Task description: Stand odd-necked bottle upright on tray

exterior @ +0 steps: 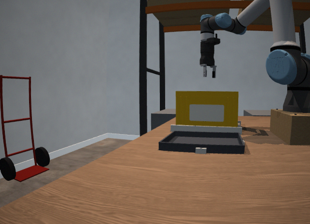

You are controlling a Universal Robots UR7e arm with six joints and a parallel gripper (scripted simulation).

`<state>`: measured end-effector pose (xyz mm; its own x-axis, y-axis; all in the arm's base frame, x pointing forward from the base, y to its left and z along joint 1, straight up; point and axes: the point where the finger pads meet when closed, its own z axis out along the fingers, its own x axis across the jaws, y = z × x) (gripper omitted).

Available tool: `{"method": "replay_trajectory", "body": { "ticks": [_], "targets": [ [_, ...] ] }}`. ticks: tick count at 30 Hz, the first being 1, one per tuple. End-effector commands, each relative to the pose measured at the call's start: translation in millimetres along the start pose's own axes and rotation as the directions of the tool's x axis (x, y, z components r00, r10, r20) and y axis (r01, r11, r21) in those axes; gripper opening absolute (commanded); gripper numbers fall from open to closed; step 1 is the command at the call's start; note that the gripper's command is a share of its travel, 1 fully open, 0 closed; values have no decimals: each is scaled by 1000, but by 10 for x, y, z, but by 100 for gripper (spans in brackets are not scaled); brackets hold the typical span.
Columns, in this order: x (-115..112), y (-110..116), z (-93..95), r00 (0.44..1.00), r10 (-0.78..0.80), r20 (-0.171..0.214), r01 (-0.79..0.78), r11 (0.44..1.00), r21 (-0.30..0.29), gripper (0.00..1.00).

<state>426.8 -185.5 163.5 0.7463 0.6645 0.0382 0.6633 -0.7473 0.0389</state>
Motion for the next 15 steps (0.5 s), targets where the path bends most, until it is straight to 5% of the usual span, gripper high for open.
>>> {"method": "replay_trajectory", "body": {
  "ticks": [1, 12, 13, 15],
  "targets": [
    [248, -401, 163, 999, -43, 26, 42, 999, 34, 100],
    [317, -560, 226, 997, -61, 37, 59, 997, 48, 100],
    [317, -560, 226, 997, -61, 37, 59, 997, 48, 0],
    [317, -560, 226, 997, -61, 37, 59, 997, 48, 0]
  ]
}}
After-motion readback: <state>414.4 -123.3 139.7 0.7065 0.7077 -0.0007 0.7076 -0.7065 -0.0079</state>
